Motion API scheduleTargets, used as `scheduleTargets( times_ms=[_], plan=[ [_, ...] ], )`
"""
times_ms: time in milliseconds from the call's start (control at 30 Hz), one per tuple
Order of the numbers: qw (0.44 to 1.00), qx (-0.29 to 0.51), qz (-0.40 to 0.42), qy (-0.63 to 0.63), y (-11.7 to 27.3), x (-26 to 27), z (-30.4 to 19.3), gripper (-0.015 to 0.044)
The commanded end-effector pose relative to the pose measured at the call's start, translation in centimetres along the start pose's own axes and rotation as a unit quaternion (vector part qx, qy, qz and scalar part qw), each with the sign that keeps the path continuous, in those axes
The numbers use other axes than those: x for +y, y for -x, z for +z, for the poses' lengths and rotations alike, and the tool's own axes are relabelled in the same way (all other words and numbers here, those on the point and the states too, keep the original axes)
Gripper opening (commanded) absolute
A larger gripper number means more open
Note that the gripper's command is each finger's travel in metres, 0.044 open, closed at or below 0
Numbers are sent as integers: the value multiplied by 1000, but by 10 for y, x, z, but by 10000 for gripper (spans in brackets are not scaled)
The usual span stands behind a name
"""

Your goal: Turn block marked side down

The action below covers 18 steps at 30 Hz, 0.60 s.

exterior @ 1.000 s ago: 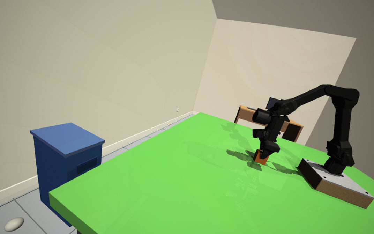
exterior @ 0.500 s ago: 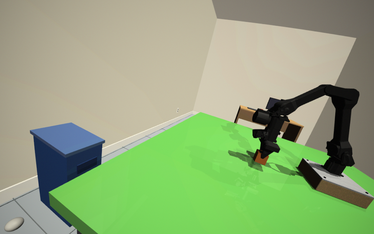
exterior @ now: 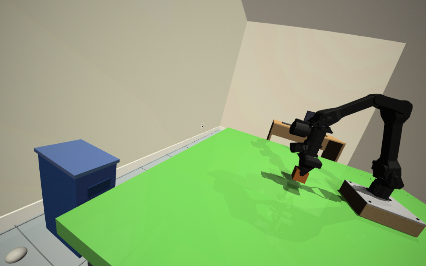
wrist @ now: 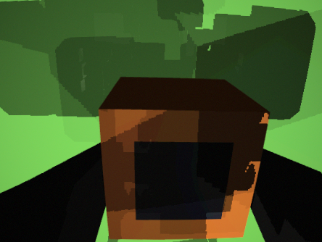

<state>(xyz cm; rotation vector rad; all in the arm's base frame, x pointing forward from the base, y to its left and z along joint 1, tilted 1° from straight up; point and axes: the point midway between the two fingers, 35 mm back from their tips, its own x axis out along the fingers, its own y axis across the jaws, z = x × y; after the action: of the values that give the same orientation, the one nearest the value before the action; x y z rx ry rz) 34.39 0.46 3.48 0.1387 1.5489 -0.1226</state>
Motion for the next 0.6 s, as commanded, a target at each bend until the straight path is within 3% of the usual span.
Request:
scheduleTargets(
  times_ms=[0, 567],
  plan=[
    [1000, -5, 0, 1, 7, 0, 2, 0],
    [991, -137, -2, 5, -1, 1, 3, 0]
  ],
)
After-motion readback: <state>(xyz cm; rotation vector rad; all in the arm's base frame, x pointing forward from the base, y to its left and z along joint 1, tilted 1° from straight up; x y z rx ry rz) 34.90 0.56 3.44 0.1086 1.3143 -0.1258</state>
